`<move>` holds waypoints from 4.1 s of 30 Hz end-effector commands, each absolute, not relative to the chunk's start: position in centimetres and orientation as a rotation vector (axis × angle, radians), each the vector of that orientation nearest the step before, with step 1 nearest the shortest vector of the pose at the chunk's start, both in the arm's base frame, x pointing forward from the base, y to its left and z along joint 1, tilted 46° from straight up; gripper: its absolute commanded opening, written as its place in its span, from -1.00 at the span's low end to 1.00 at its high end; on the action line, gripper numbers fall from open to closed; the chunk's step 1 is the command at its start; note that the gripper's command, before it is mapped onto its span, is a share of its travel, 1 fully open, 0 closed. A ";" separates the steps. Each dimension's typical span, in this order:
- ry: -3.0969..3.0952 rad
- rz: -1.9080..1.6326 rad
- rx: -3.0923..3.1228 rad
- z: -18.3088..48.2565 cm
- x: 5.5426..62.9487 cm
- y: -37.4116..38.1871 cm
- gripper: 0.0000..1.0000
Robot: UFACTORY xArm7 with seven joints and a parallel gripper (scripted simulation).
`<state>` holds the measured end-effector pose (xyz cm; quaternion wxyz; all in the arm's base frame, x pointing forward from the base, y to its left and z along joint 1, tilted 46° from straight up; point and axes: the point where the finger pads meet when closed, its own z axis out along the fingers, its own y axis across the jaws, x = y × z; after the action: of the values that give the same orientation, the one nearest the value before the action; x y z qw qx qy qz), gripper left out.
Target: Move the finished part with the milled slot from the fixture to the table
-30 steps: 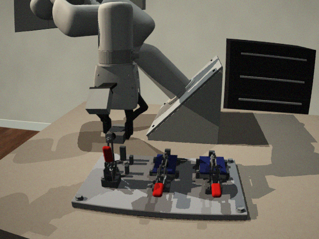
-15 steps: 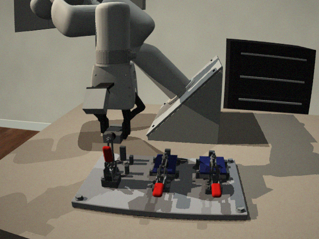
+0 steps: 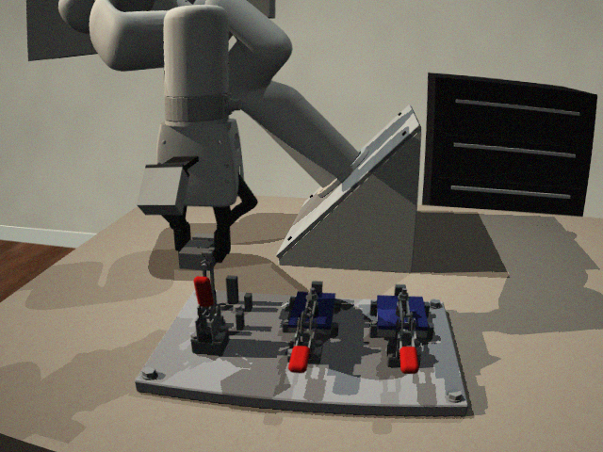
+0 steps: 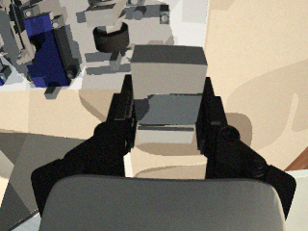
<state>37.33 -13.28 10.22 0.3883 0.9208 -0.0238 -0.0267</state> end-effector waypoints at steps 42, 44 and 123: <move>-0.057 -0.063 2.344 16.1 37.3 -18.8 -1.00; -0.057 -0.063 2.344 16.2 37.3 -18.9 -1.00; -0.057 -0.063 2.344 13.0 36.9 -23.1 -1.00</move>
<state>36.84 -22.56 13.47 0.3872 0.9213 -0.0233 -0.0265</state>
